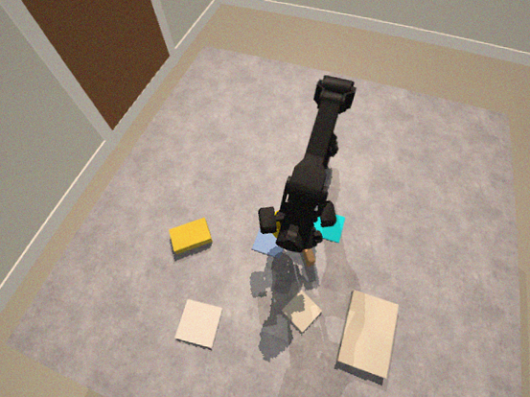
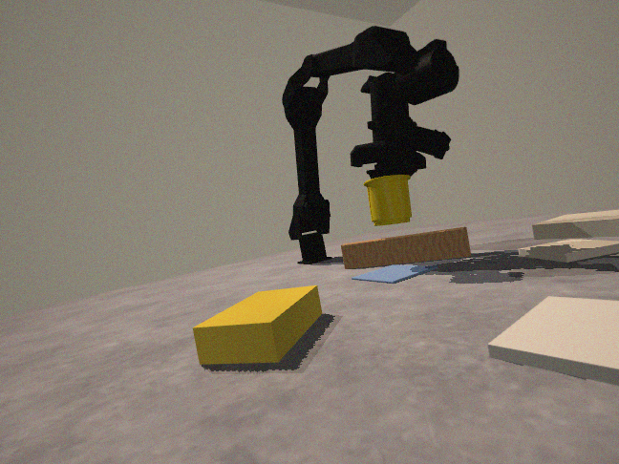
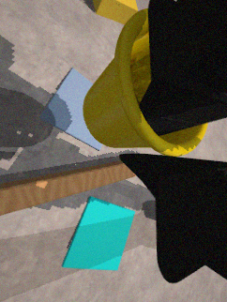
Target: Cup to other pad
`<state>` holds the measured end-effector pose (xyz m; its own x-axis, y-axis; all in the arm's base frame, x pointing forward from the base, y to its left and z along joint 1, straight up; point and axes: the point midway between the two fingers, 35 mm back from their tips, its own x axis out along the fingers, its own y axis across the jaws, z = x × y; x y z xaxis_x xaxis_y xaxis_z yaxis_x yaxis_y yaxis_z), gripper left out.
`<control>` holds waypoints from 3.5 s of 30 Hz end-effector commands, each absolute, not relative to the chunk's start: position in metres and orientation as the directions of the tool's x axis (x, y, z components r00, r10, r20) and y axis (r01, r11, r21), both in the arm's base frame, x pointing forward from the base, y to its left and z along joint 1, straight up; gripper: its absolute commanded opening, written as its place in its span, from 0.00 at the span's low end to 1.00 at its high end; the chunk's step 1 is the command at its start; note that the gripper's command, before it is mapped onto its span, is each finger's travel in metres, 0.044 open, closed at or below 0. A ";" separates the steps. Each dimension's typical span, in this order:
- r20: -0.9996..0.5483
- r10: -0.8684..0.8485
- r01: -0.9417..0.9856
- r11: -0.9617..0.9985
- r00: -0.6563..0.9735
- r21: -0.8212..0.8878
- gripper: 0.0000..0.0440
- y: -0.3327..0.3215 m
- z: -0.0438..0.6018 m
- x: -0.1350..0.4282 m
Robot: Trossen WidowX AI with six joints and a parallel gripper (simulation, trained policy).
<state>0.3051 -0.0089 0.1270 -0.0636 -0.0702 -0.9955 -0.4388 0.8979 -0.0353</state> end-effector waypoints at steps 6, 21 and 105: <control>-0.998 -0.066 -0.477 0.878 -0.024 -0.046 0.00 0.016 0.141 0.304; -0.997 -0.064 -0.522 0.850 0.037 -0.074 0.00 0.060 0.149 0.293; -0.975 0.075 -0.385 0.923 0.209 -0.011 0.47 0.106 0.088 0.219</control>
